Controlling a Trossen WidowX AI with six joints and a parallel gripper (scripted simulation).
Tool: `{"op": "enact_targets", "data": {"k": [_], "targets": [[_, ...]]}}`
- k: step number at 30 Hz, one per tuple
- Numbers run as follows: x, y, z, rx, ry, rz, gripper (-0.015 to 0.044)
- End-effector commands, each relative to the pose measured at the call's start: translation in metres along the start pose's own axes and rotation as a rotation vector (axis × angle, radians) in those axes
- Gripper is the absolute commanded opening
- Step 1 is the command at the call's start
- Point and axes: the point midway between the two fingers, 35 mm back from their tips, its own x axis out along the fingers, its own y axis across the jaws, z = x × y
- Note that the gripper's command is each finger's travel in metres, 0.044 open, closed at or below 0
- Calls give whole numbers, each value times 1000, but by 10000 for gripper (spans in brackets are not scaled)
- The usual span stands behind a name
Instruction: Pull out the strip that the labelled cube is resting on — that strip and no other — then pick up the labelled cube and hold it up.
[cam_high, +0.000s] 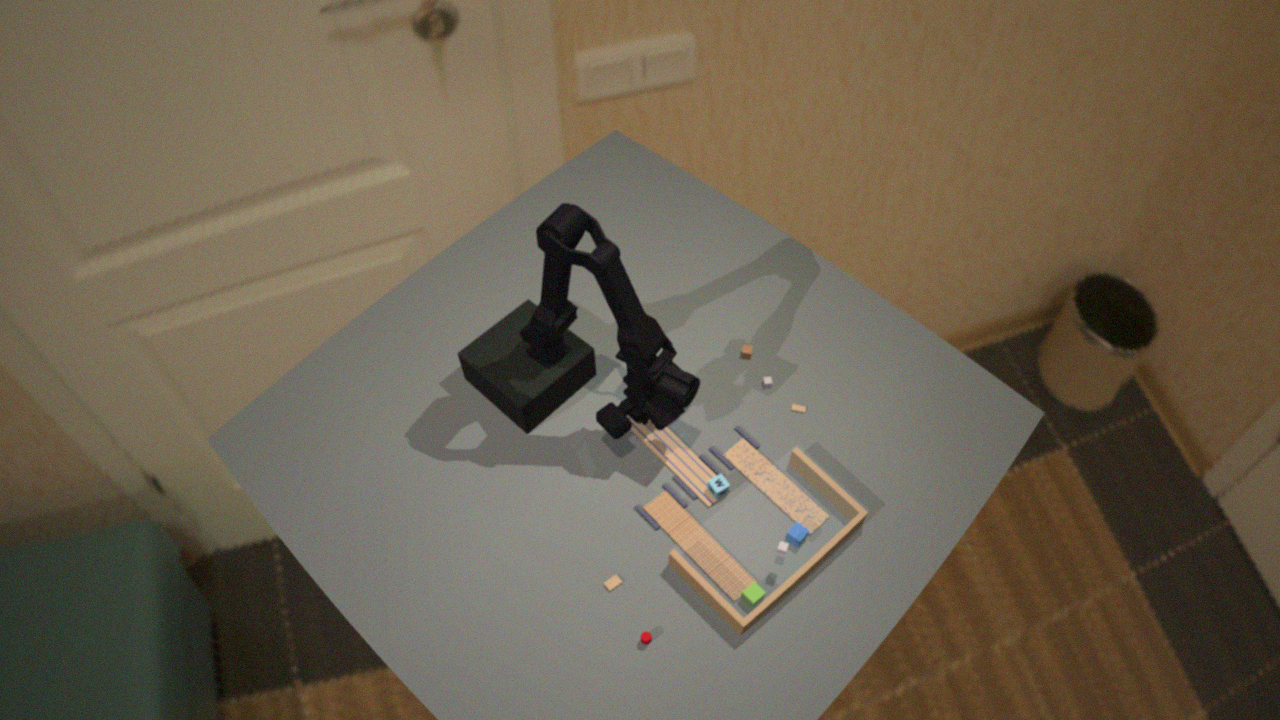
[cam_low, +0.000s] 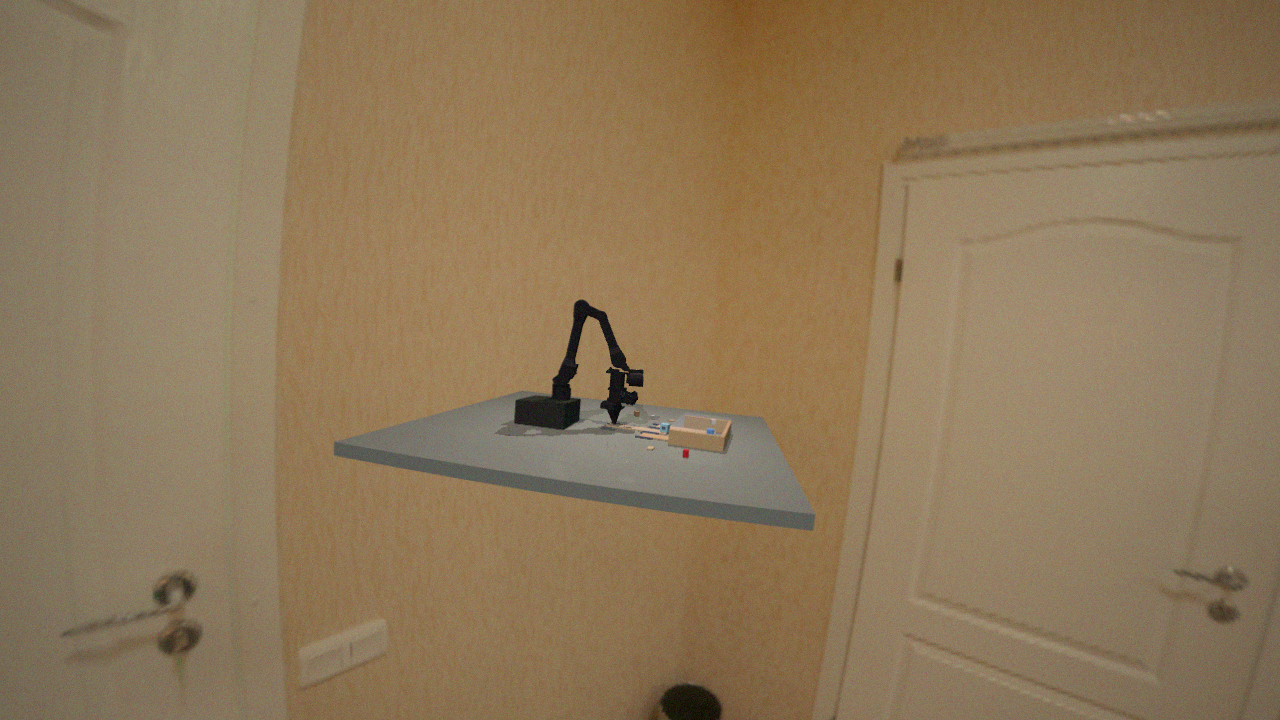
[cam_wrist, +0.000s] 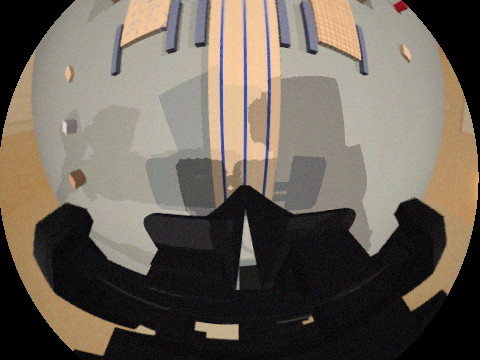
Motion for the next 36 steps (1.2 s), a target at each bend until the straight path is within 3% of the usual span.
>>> {"op": "enact_targets", "data": {"k": [1,6,11,23,36], "targets": [[-28,1,5,2,4,2,0],[-38,1,4,3,10,1,0],[-37,2,29,159,8,0,131],[-41,3,69,163,5,0,440],[-46,5,114,162,1,1,440]]}}
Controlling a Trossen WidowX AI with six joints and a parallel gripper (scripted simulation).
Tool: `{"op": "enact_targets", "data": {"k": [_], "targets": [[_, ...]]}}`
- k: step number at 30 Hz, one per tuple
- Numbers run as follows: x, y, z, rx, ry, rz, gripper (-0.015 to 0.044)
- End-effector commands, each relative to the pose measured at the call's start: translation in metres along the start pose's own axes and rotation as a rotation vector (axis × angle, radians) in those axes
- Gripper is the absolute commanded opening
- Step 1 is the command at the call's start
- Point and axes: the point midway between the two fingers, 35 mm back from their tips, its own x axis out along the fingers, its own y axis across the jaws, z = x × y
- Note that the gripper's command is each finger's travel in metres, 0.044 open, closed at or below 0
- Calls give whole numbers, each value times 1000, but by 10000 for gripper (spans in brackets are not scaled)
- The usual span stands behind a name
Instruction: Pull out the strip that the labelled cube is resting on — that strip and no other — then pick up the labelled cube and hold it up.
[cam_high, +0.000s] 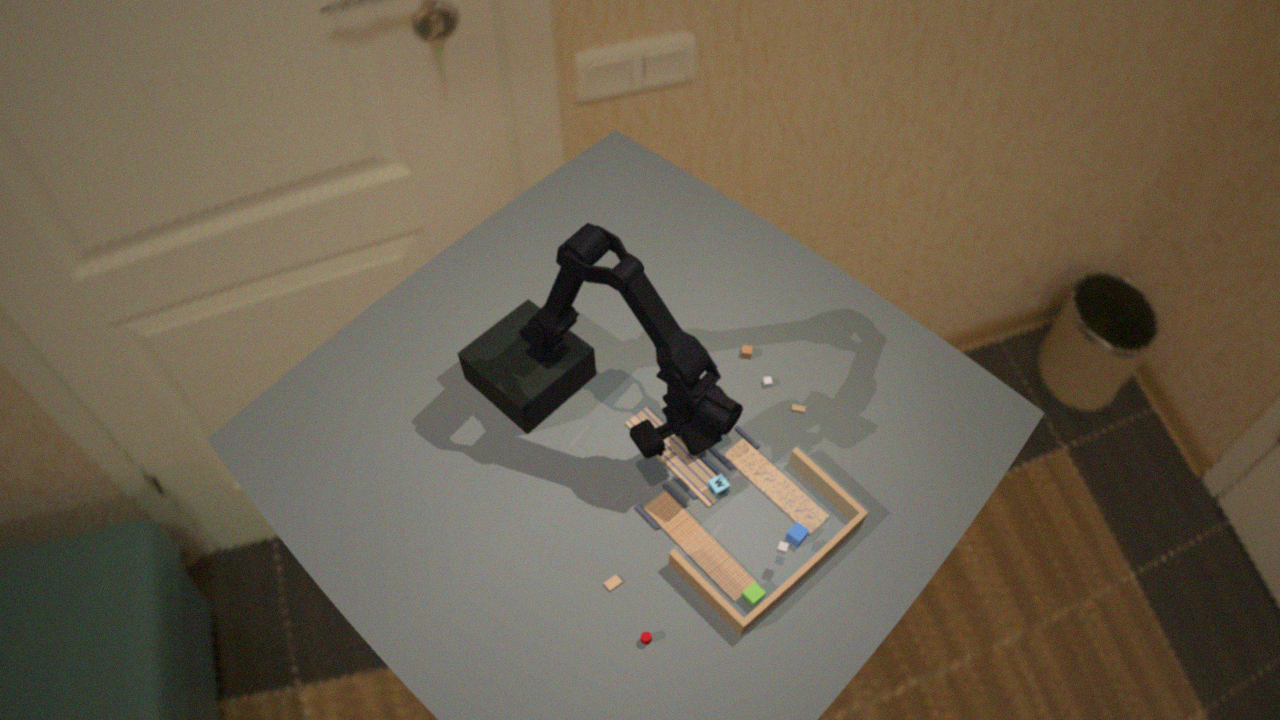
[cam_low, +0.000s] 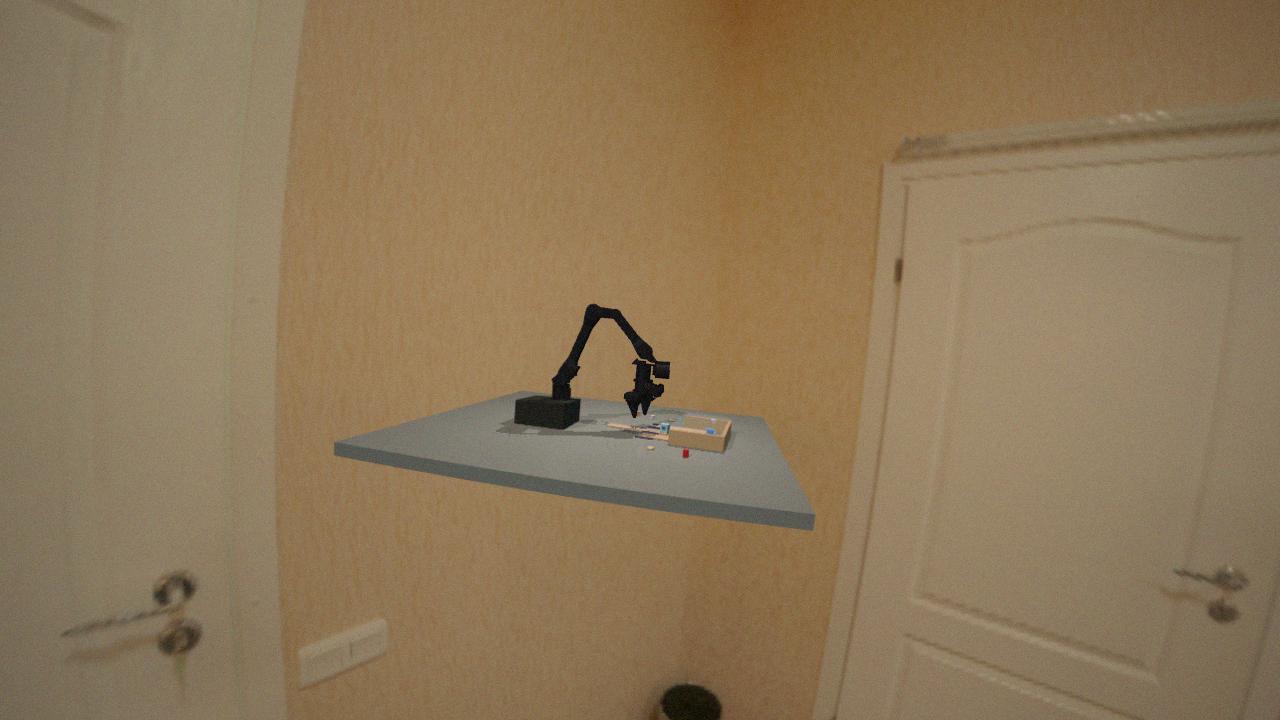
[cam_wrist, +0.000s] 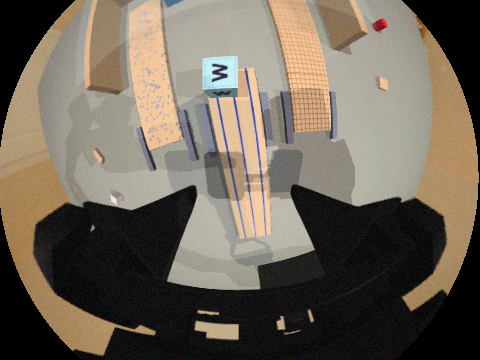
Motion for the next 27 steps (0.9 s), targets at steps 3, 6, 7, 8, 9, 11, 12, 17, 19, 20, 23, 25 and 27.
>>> {"op": "enact_targets", "data": {"k": [3,6,7,8,9,11,12,17,19,20,23,25,27], "targets": [[-3,5,22,-3,-3,1,440],[-5,7,32,-4,-4,1,440],[-5,8,35,-4,-4,1,440],[-6,8,39,-4,-4,1,440],[-6,9,42,-4,-4,2,440],[-7,10,49,-4,-5,2,440],[-8,11,52,-4,-5,2,440],[-11,14,69,-4,-7,2,440],[-12,16,76,-4,-7,2,440],[-12,16,79,-4,-7,2,440],[-14,18,90,-4,-8,2,440],[-16,19,97,-4,-9,2,440],[-17,20,102,-4,-9,2,440]]}}
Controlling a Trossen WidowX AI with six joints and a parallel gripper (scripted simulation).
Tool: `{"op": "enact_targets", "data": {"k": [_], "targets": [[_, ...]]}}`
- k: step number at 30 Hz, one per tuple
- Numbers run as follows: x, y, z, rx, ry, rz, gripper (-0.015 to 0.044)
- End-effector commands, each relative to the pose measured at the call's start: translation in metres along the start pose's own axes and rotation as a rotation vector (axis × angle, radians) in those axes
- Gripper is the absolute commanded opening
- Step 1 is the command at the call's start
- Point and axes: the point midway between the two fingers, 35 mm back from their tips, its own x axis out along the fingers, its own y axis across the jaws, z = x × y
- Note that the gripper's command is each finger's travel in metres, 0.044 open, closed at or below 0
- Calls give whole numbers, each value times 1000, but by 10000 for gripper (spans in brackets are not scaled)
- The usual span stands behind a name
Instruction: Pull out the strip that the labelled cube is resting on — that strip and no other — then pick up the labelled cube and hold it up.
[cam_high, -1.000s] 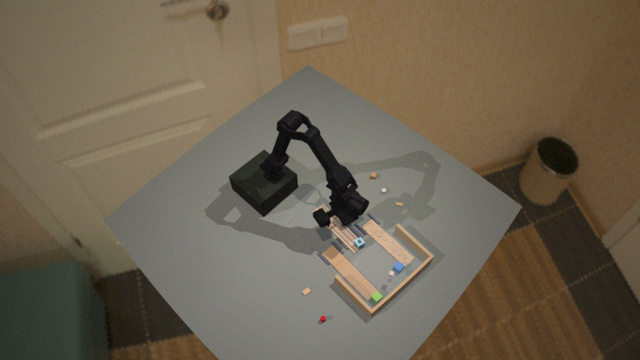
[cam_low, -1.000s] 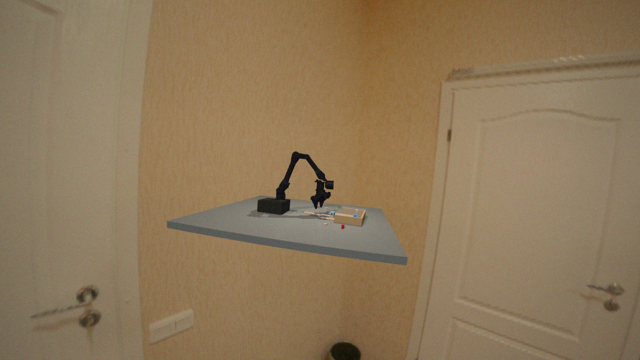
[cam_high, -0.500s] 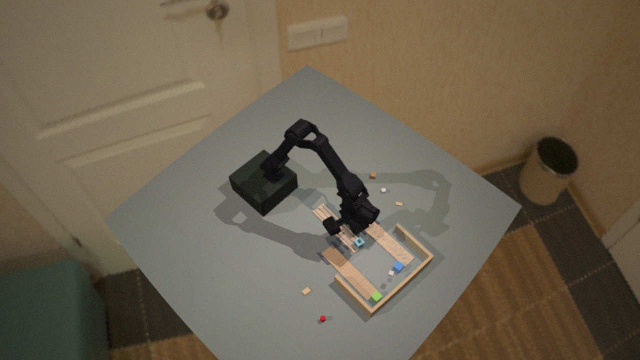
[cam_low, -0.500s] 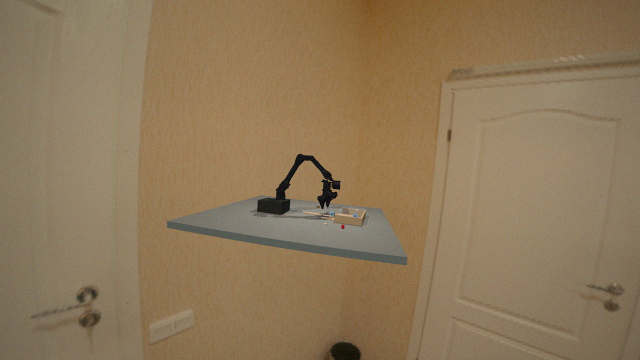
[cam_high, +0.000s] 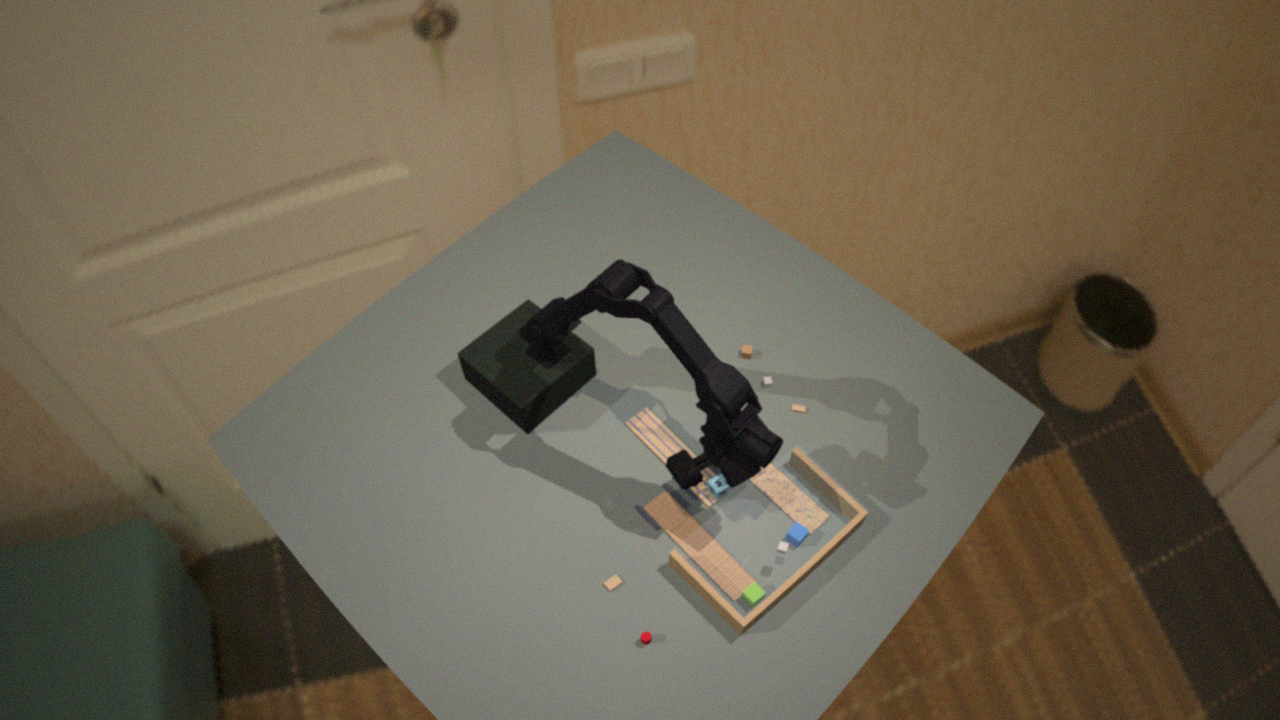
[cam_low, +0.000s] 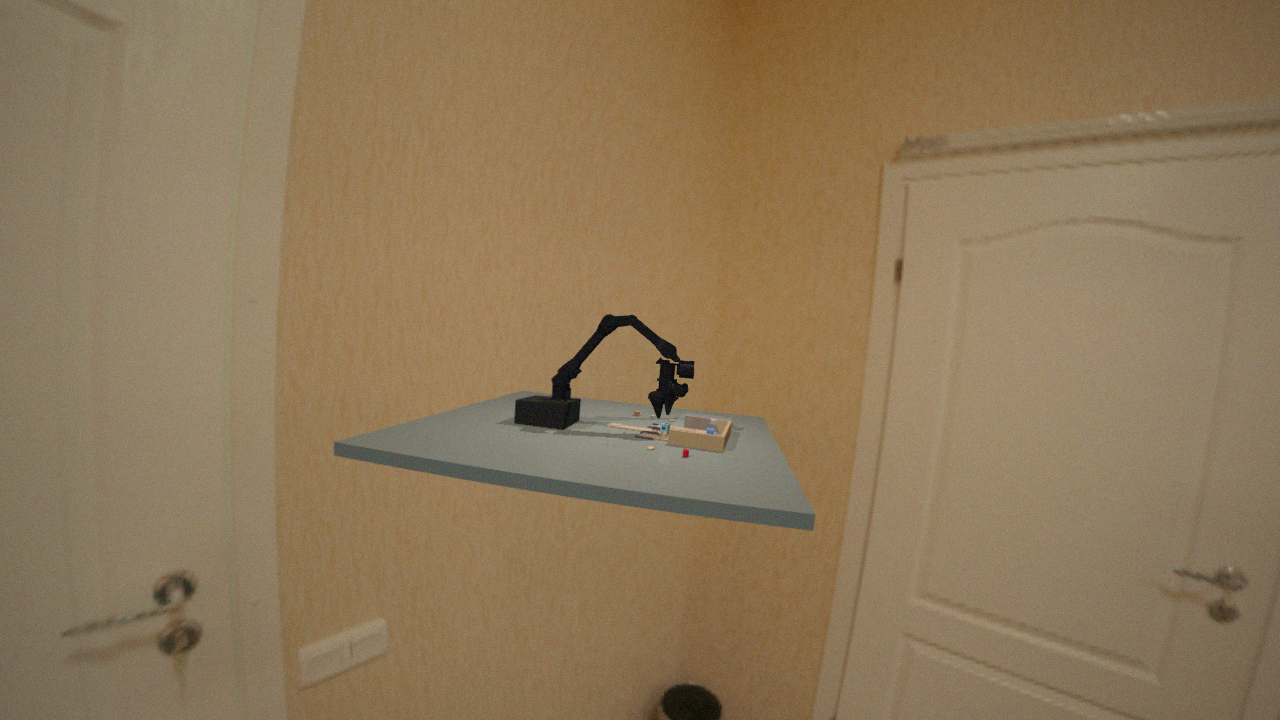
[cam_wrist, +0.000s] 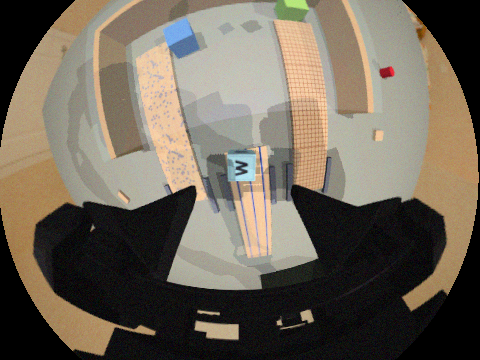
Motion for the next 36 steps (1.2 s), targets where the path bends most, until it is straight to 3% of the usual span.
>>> {"op": "enact_targets", "data": {"k": [1,9,36], "targets": [[-3,2,11,-4,-2,0,440],[7,2,12,-4,-2,0,250],[51,2,11,-4,-2,0,250]]}}
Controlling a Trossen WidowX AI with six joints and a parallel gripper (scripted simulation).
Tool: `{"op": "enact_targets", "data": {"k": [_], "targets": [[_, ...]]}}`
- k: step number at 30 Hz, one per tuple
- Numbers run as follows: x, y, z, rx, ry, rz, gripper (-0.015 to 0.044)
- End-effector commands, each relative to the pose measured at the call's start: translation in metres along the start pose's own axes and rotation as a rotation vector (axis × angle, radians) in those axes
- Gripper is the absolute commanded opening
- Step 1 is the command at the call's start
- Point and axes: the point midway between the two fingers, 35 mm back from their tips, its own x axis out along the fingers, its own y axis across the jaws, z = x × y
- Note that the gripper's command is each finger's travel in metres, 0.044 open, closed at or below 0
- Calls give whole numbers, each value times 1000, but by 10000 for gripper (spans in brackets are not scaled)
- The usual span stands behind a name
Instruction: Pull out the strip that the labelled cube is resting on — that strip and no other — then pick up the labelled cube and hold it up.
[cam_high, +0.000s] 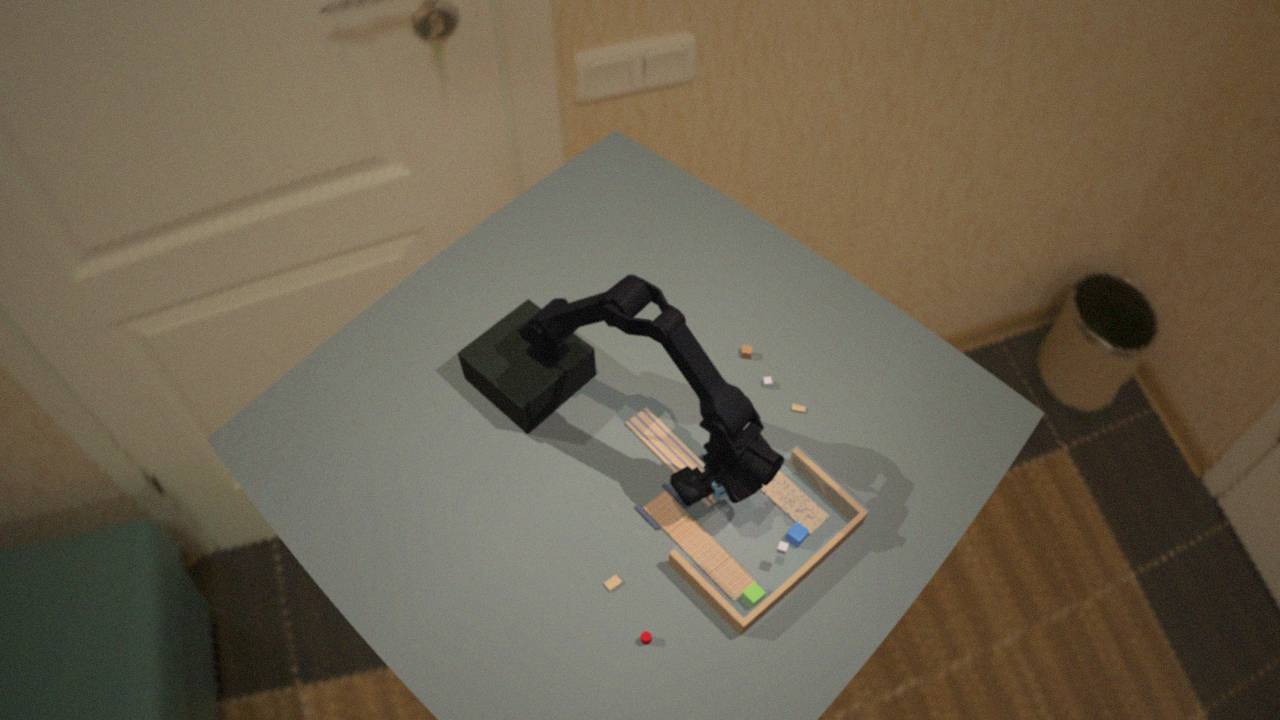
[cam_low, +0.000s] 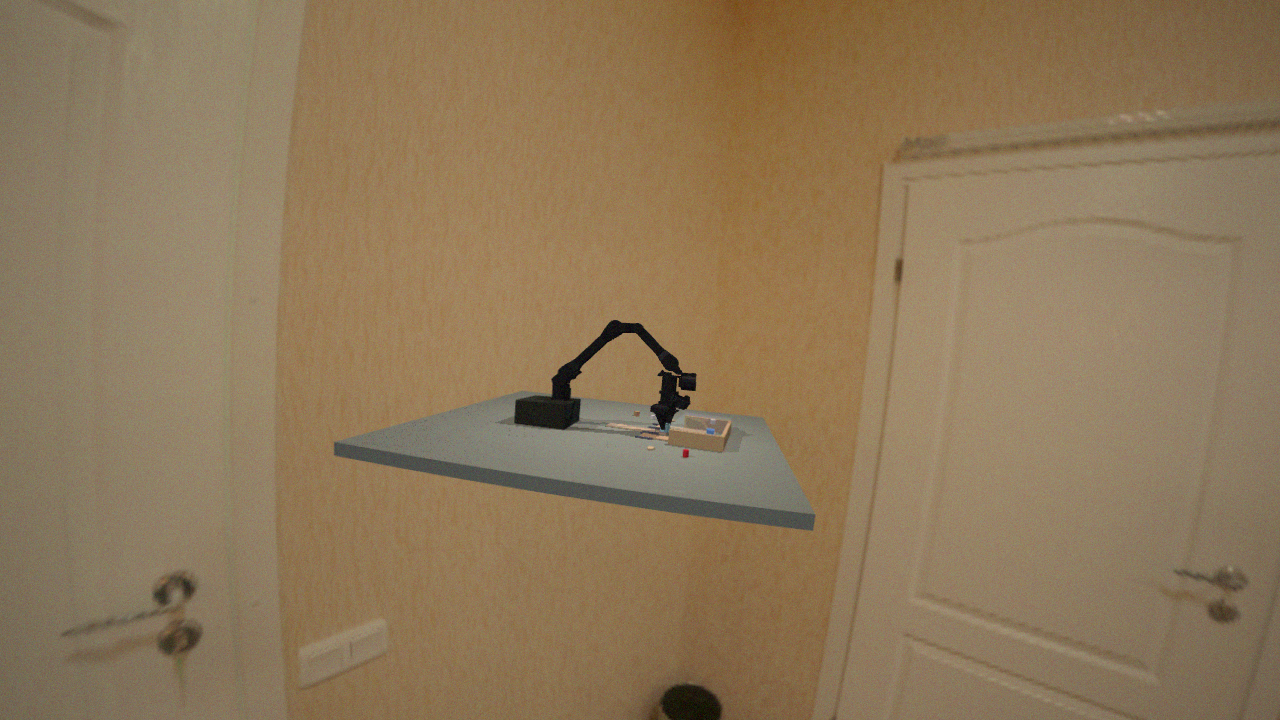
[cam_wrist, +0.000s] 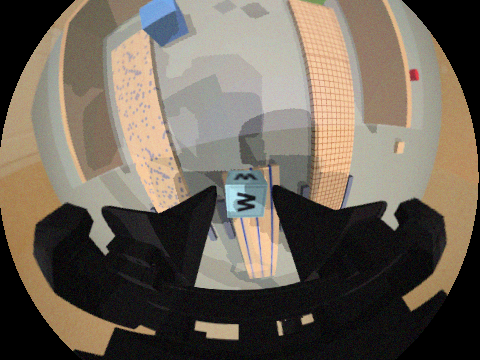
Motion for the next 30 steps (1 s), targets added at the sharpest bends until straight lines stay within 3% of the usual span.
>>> {"op": "enact_targets", "data": {"k": [1,3,7,14,18,30], "targets": [[6,0,-1,0,-1,-1,250],[6,0,-1,0,-1,-1,250],[4,0,-1,0,2,-1,145],[4,0,-1,0,2,-1,98],[2,-1,-3,0,2,-1,0],[-28,-15,-41,0,3,-2,0]]}}
